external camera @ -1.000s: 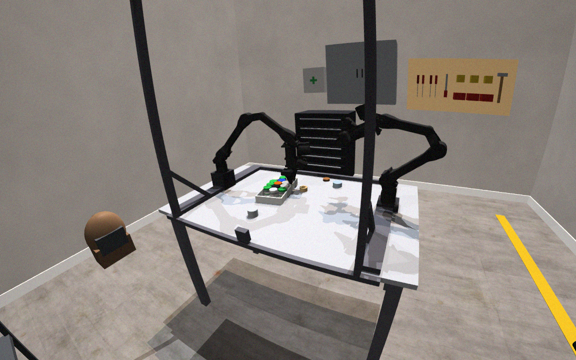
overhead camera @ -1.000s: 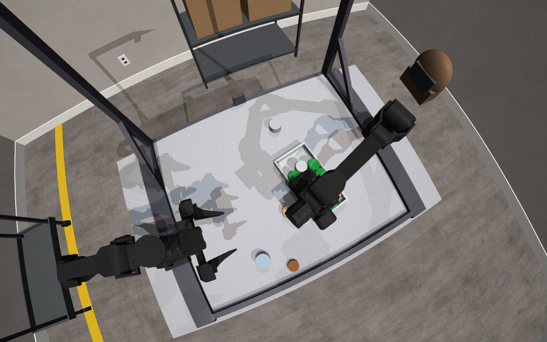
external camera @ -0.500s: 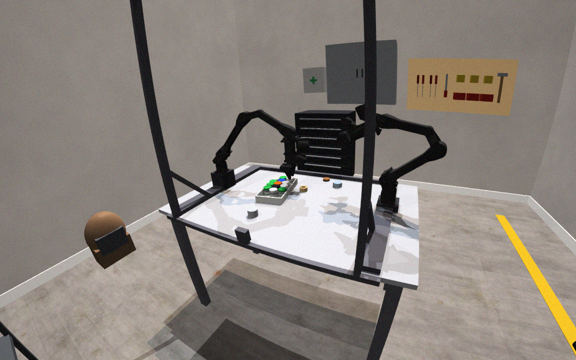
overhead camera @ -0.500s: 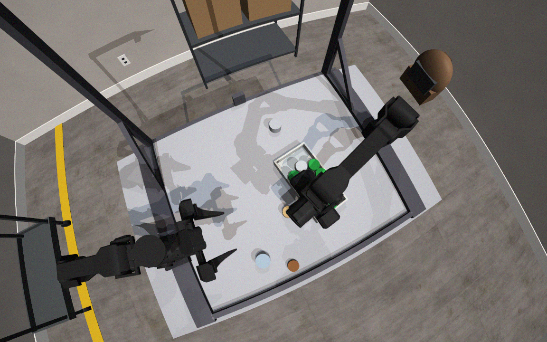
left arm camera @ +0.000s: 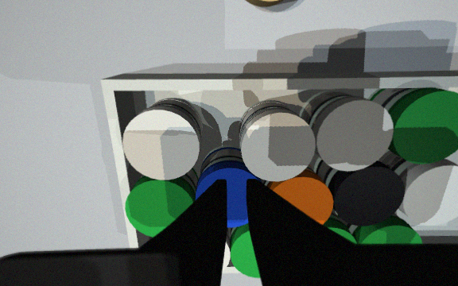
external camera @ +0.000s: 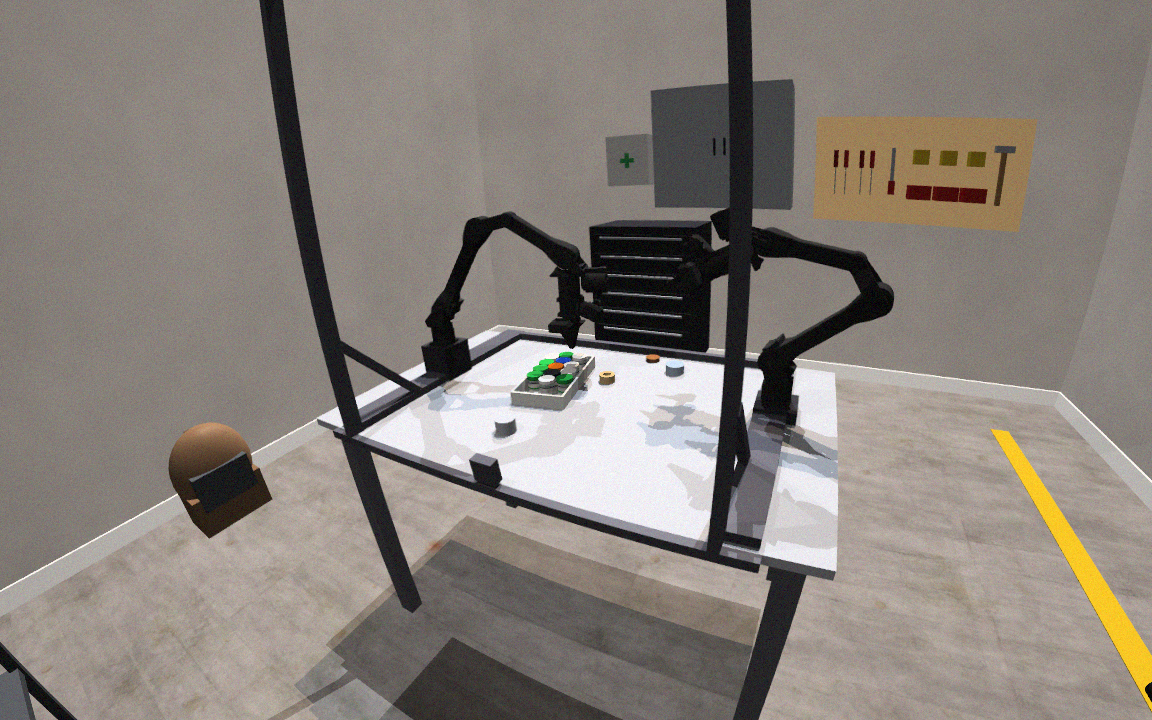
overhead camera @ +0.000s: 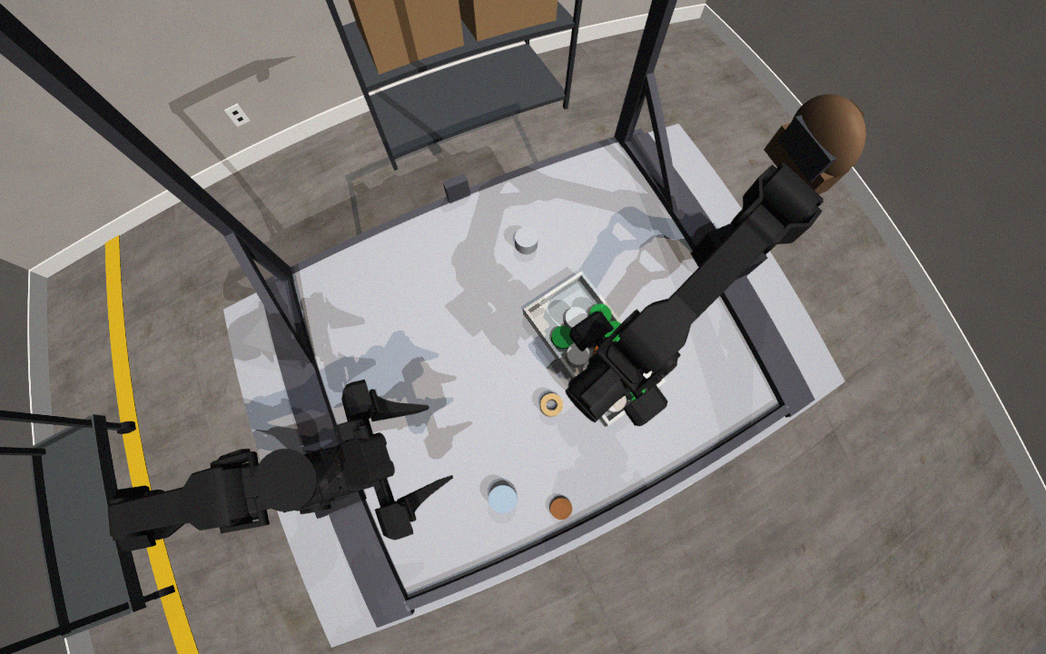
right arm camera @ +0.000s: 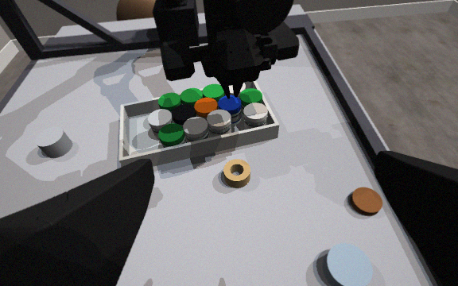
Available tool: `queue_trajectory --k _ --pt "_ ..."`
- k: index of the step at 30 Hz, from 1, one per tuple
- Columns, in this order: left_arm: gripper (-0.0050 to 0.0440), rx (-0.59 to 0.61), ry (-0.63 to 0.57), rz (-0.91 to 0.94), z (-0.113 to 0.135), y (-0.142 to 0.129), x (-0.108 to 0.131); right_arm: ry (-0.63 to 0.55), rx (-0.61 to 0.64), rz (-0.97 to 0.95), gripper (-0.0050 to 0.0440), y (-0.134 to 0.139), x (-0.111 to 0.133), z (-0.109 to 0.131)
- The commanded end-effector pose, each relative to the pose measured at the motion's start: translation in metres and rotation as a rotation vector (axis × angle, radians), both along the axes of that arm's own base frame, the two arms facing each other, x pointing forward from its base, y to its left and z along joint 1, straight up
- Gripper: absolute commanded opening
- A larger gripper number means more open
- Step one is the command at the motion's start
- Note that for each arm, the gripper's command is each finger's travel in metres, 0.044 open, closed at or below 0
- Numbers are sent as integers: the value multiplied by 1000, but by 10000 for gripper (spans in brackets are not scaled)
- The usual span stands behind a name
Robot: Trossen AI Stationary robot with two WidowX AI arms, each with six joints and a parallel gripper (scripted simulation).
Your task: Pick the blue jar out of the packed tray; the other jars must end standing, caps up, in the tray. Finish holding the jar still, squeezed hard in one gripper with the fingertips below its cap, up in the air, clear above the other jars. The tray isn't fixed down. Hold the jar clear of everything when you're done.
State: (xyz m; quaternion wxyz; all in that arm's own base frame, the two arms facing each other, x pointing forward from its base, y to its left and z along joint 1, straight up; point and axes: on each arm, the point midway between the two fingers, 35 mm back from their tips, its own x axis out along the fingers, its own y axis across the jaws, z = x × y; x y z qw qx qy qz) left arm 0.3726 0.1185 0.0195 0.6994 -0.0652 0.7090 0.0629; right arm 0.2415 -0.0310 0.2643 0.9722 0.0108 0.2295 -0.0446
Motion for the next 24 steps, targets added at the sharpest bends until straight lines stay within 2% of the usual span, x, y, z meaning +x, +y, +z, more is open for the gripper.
queue_trajectory --k 1,5,7,14,24 --pt "0 17 -52 -1 16 -1 -24 -23 -4 3 440 1 -1 8" --pt "0 17 -50 -1 14 -6 -49 -23 -4 3 440 1 -1 8" --pt "0 17 -50 -1 14 -6 -49 -23 -4 3 440 1 -1 8" --pt "0 17 -47 -1 12 -12 -82 -23 -4 3 440 1 -1 8" --pt "-4 17 -47 -3 12 -14 -87 -23 -4 3 440 1 -1 8"
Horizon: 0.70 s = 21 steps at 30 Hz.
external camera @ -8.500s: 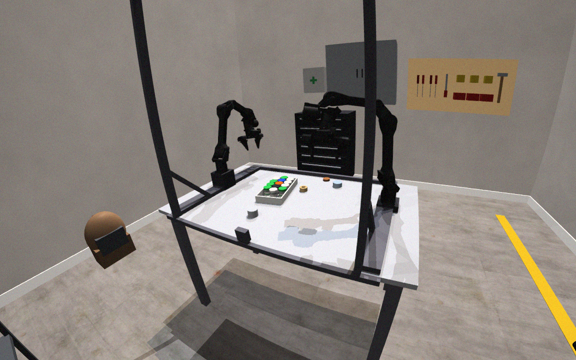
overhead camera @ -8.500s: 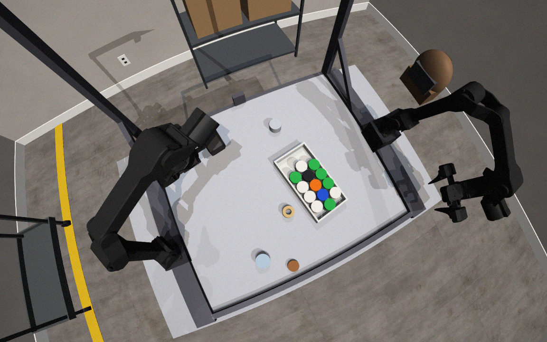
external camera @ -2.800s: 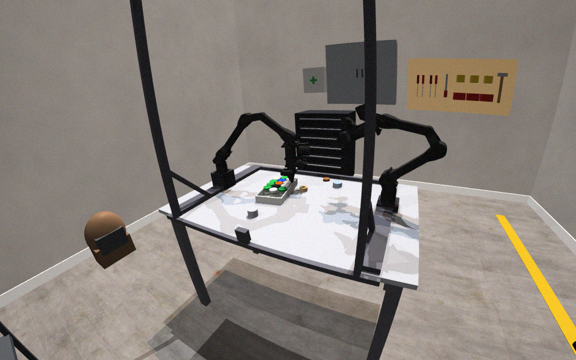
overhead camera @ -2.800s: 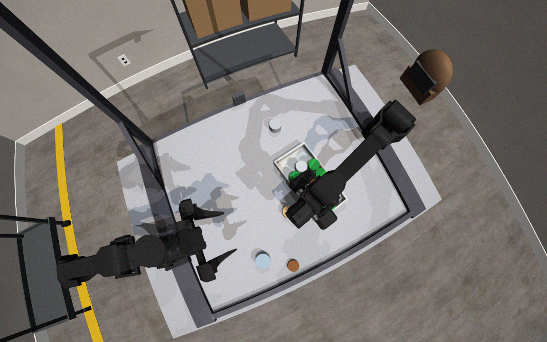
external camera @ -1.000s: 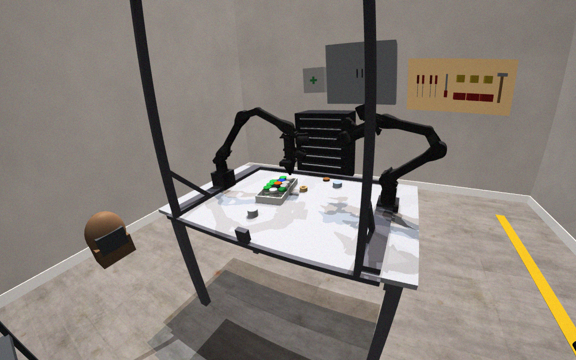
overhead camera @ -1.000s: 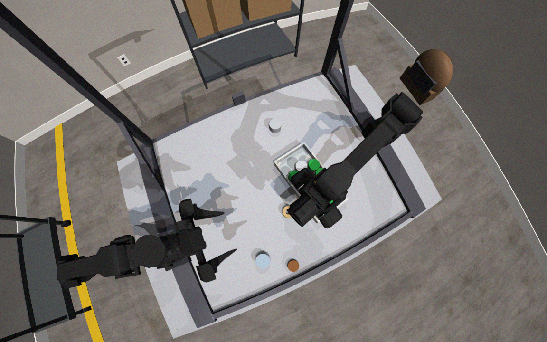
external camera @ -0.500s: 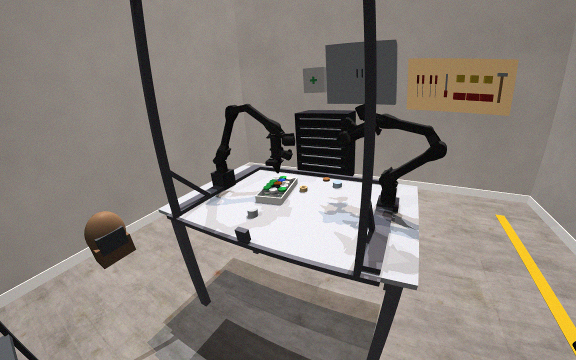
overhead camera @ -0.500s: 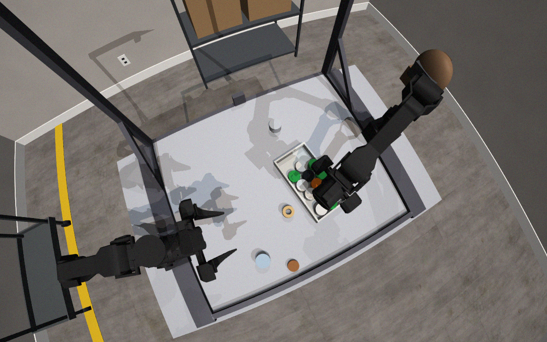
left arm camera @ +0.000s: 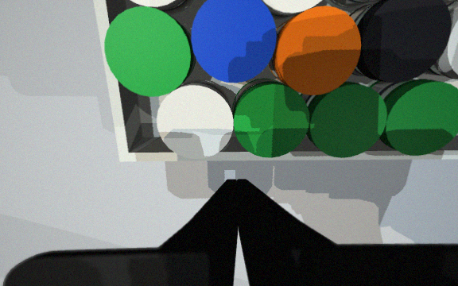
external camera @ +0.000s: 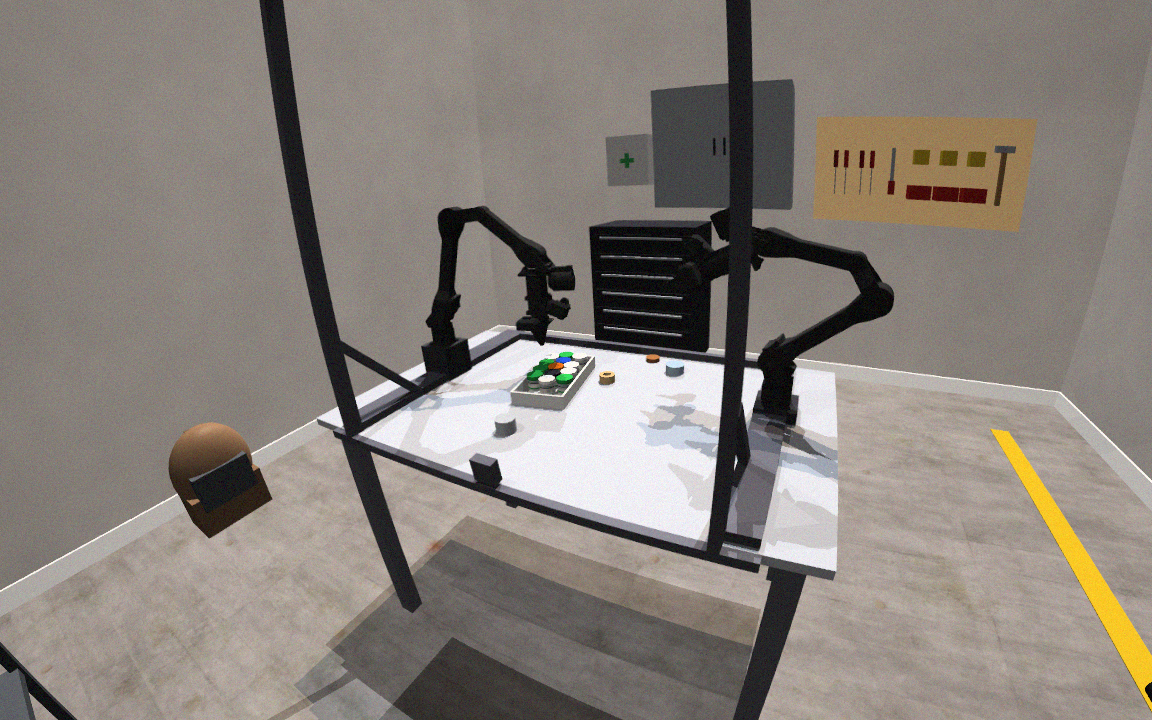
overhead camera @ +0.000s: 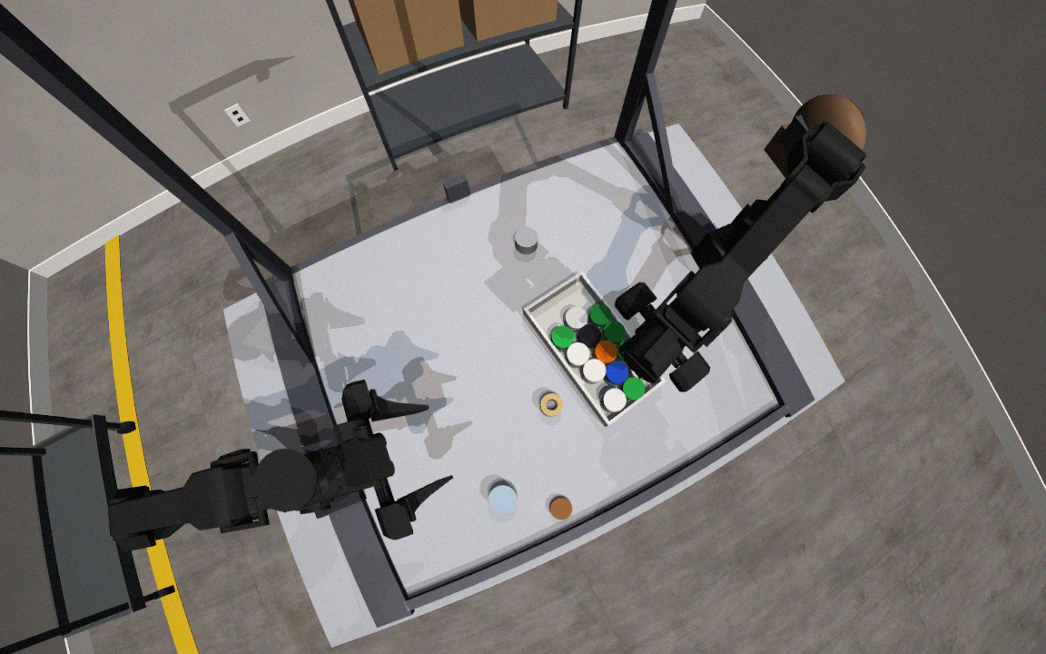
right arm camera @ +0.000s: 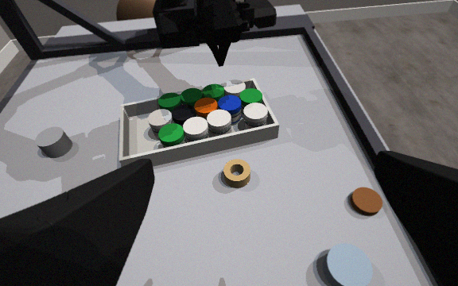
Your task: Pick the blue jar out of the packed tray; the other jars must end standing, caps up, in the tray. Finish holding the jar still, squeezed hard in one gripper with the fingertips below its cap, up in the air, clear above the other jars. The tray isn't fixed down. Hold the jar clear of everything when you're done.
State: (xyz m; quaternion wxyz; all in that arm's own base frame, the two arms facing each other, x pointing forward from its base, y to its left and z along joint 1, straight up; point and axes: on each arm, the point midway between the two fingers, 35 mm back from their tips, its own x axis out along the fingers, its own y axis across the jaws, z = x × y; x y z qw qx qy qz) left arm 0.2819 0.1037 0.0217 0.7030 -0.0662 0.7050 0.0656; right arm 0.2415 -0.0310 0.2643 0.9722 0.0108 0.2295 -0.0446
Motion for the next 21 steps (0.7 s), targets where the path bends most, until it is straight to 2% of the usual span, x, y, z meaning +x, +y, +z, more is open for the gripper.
queue_trajectory --k 1,3,9,15,21 --pt "-4 7 -20 -6 5 1 2 -23 -4 3 440 1 -1 8" --pt "-5 11 -29 -5 8 2 5 -23 -4 3 440 1 -1 8" --pt "-50 3 -9 -7 -10 1 0 -23 -4 3 440 1 -1 8" --pt "-50 3 -9 -7 -32 1 0 -23 -4 3 440 1 -1 8" --pt "-50 3 -9 -7 -45 1 0 -23 -4 3 440 1 -1 8"
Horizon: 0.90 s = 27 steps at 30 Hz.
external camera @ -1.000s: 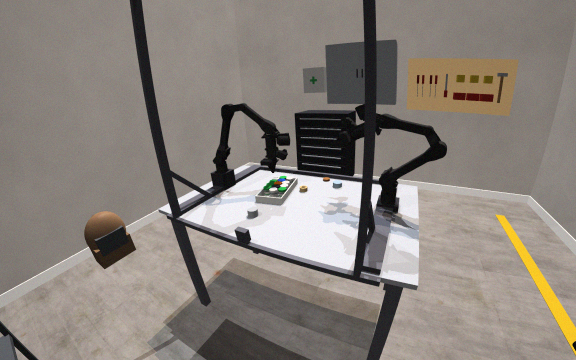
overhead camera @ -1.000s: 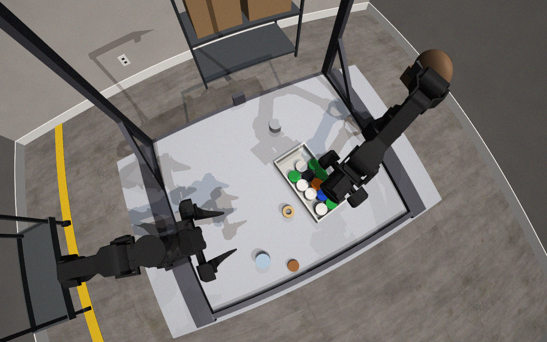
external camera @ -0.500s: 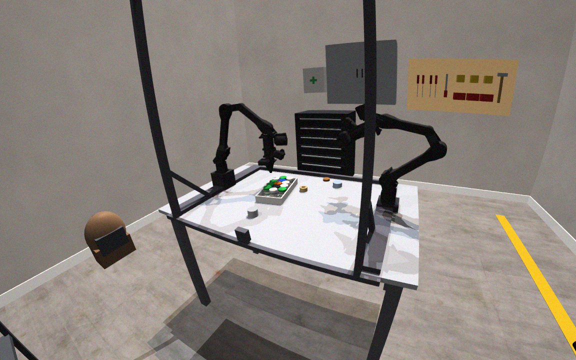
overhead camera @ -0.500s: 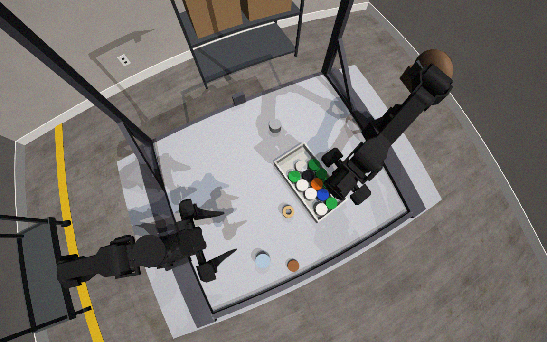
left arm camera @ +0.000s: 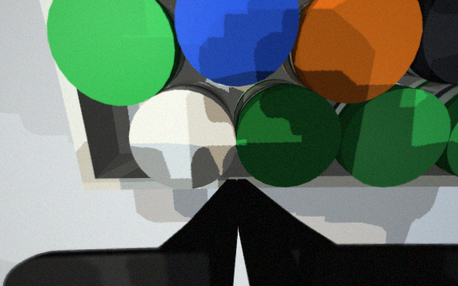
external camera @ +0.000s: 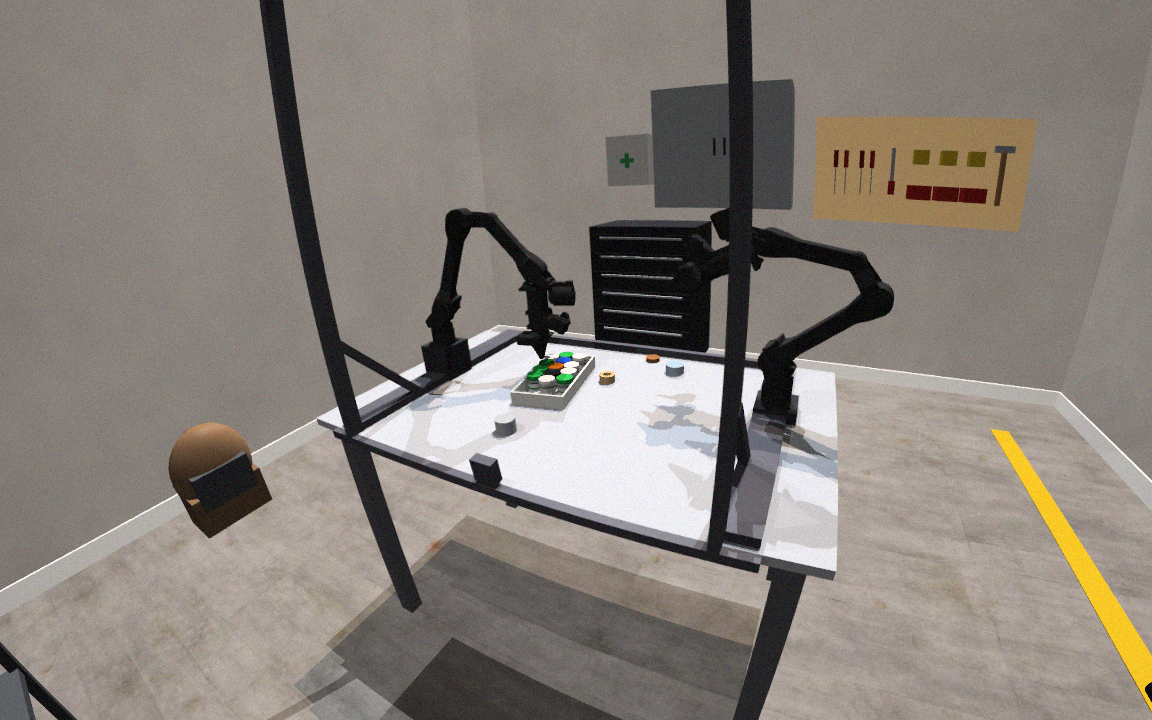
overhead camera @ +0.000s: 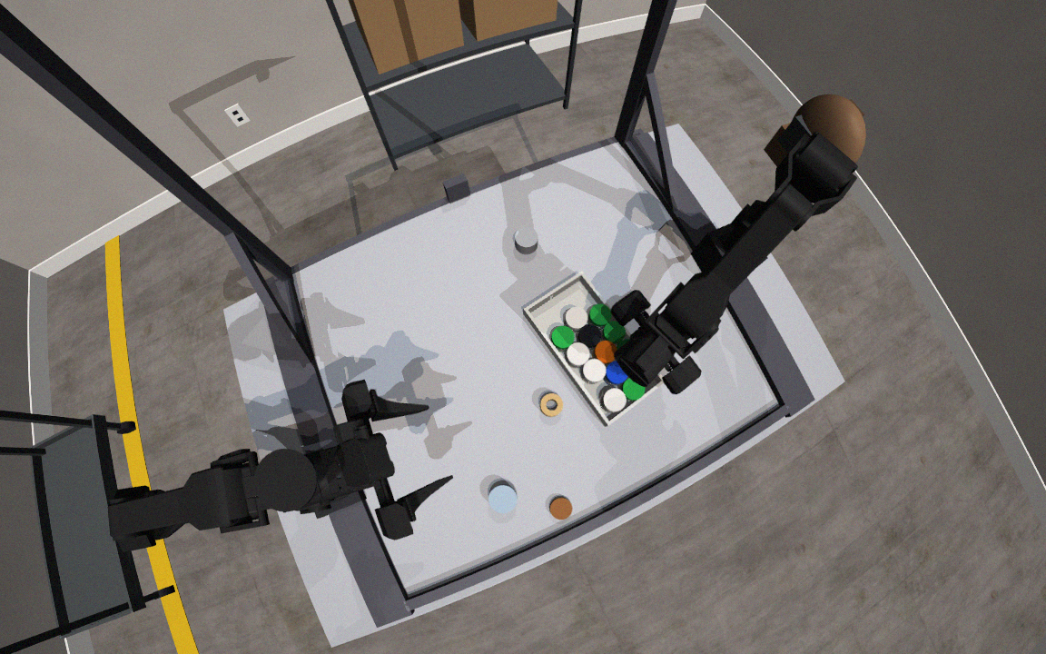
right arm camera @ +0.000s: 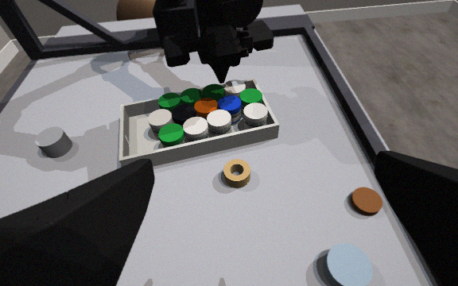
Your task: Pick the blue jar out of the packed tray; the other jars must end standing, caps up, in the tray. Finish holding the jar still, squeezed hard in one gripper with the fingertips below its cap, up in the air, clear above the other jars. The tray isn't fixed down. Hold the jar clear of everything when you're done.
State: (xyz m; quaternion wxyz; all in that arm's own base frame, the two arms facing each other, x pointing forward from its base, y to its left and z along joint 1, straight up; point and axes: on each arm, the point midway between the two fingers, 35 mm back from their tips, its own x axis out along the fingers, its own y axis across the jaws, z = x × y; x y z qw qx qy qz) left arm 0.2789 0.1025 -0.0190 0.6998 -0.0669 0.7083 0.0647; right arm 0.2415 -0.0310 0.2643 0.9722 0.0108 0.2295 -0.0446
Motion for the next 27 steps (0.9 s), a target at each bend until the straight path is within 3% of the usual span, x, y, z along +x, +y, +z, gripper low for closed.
queue_trajectory --k 1,3,4,11,13,15,27 --pt "-50 7 -18 -6 -6 2 3 -23 -4 3 440 1 -1 8" --pt "-50 7 -18 -6 -9 2 3 -23 -4 3 440 1 -1 8" --pt "24 7 -18 -6 -9 2 3 -23 -4 3 440 1 -1 8" --pt "192 12 -31 -8 -5 2 5 -23 -4 3 440 1 -1 8" --pt "192 12 -31 -8 -5 2 5 -23 -4 3 440 1 -1 8" --pt "240 12 -32 -8 -5 2 6 -23 -4 3 440 1 -1 8" --pt "250 14 -37 -5 -4 2 7 -23 -4 3 440 1 -1 8"
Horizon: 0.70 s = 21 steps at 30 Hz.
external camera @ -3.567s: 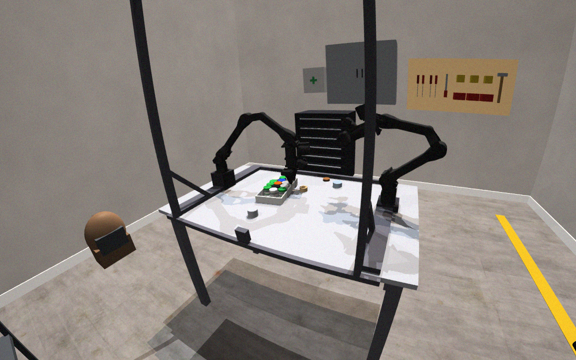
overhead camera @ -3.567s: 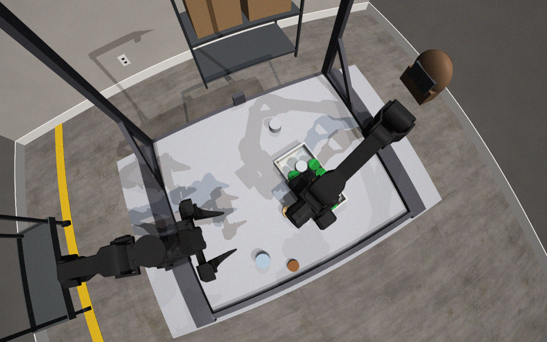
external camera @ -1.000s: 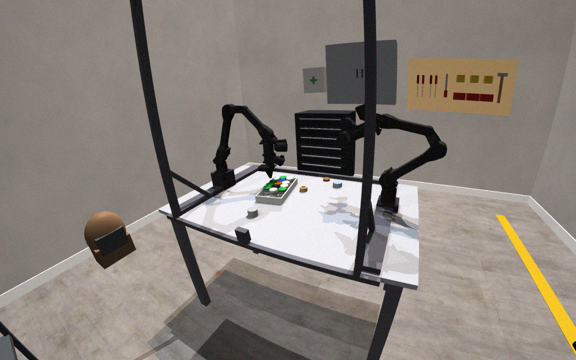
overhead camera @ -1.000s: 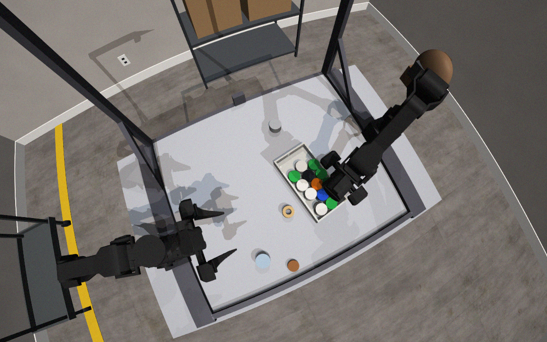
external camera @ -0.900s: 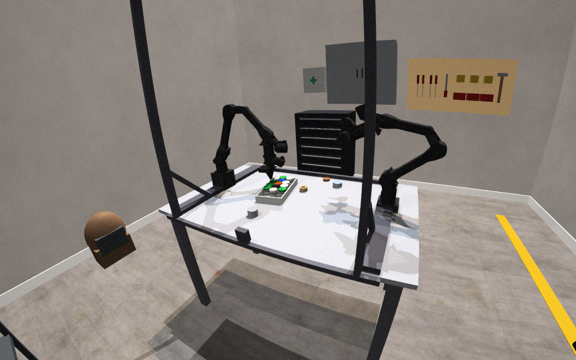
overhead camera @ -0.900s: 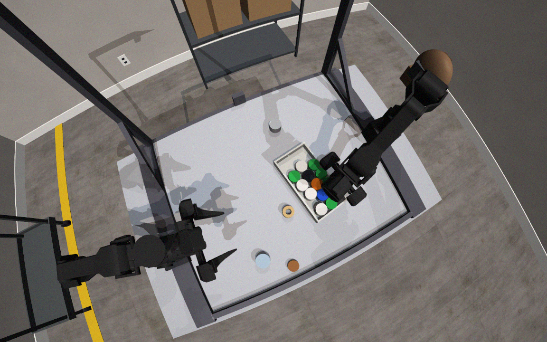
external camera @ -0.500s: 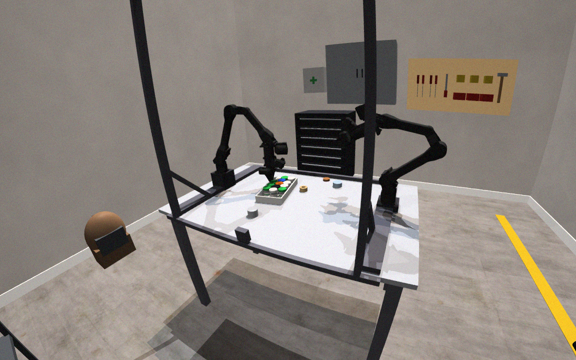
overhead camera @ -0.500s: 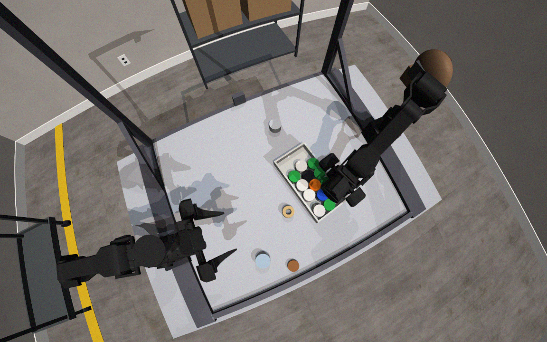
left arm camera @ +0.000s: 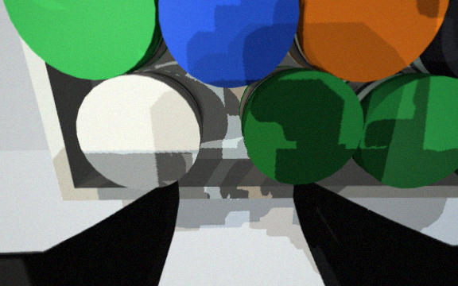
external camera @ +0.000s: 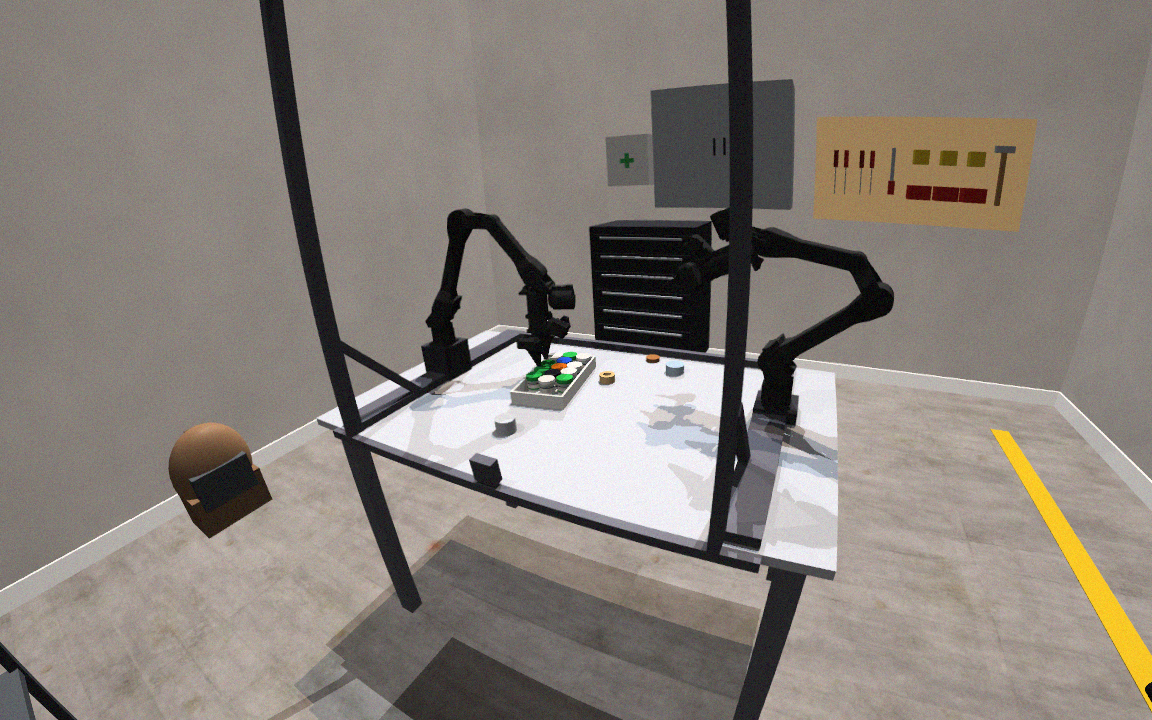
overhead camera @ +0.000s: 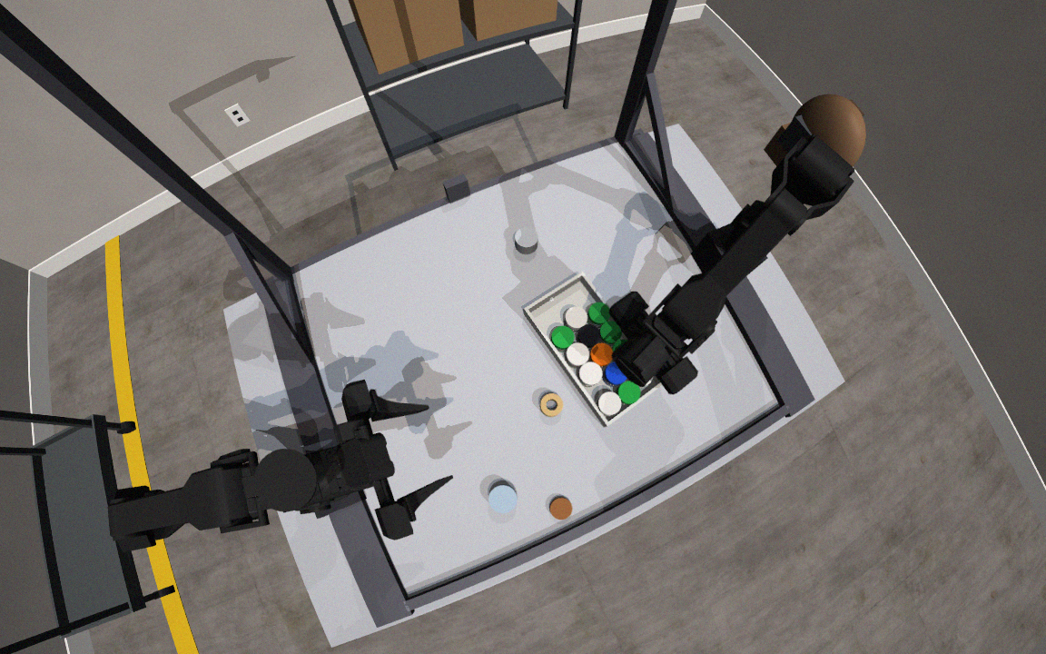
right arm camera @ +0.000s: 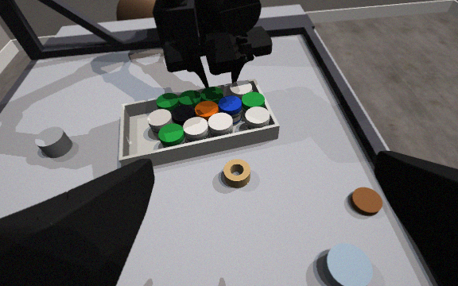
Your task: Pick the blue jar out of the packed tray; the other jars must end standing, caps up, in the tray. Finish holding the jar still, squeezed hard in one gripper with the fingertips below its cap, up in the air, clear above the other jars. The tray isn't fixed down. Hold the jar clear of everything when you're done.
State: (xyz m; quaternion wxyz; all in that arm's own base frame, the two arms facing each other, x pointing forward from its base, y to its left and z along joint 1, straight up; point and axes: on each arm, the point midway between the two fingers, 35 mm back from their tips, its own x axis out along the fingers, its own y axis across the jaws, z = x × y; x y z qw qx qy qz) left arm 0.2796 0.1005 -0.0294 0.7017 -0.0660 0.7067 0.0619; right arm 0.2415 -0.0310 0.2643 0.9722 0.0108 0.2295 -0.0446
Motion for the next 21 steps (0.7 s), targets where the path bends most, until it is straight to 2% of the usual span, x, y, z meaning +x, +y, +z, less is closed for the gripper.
queue_trajectory --k 1,7,11,21 --pt "250 16 -32 1 7 4 6 -23 -4 3 440 1 -1 8" --pt "250 13 -25 0 5 4 3 -23 -4 3 440 1 -1 8" --pt "250 23 -52 0 19 6 10 -23 -4 3 440 1 -1 8" --pt "249 23 -52 1 46 5 10 -23 -4 3 440 1 -1 8"
